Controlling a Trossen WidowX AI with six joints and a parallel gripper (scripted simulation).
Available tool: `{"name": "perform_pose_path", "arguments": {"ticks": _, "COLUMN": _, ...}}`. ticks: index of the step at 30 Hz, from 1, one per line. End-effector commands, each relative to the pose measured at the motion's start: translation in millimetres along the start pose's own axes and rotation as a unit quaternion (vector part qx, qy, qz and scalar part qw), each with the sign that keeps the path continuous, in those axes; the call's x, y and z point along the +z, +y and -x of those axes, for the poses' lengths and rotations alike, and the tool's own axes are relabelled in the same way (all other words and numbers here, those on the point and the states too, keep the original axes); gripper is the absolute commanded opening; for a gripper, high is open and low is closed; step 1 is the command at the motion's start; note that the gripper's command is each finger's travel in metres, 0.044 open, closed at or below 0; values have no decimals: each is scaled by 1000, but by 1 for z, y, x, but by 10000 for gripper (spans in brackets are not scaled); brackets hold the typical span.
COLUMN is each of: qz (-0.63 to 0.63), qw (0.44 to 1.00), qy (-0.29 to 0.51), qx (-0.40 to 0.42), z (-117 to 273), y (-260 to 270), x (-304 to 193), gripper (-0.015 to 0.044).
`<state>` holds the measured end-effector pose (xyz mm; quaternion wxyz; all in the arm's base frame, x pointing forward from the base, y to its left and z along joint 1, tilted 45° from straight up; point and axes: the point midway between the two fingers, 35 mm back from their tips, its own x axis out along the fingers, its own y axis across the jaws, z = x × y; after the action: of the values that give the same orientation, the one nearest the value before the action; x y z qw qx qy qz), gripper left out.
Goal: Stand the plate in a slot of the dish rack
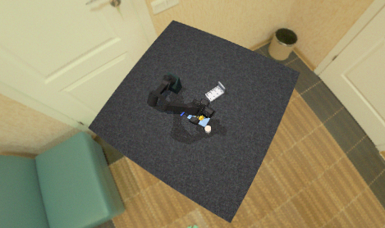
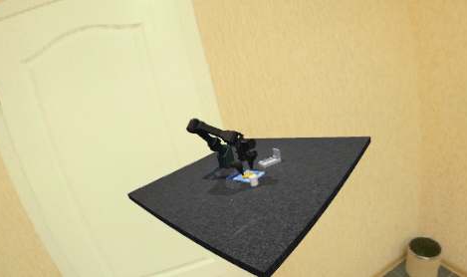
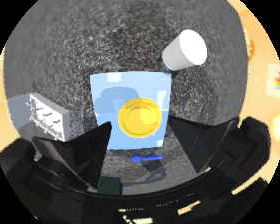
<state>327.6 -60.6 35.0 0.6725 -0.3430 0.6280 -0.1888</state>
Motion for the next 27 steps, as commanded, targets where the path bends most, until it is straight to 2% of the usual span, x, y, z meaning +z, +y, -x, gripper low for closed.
{"name": "perform_pose_path", "arguments": {"ticks": 1, "qz": 3, "qw": 1000, "qy": 4, "qx": -2, "z": -9, "y": 0, "x": -3, "gripper": 400}}
{"name": "perform_pose_path", "arguments": {"ticks": 13, "qz": 4, "qw": 1000, "qy": 4, "qx": -4, "z": -25, "y": -1, "x": -4, "gripper": 400}}
{"name": "perform_pose_path", "arguments": {"ticks": 16, "qz": 4, "qw": 1000, "qy": 4, "qx": -4, "z": -25, "y": -1, "x": -4, "gripper": 381}}
{"name": "perform_pose_path", "arguments": {"ticks": 21, "qz": 4, "qw": 1000, "qy": 4, "qx": -4, "z": -25, "y": -1, "x": -4, "gripper": 381}}
{"name": "perform_pose_path", "arguments": {"ticks": 27, "qz": 4, "qw": 1000, "qy": 4, "qx": -4, "z": -25, "y": -1, "x": -4, "gripper": 341}}
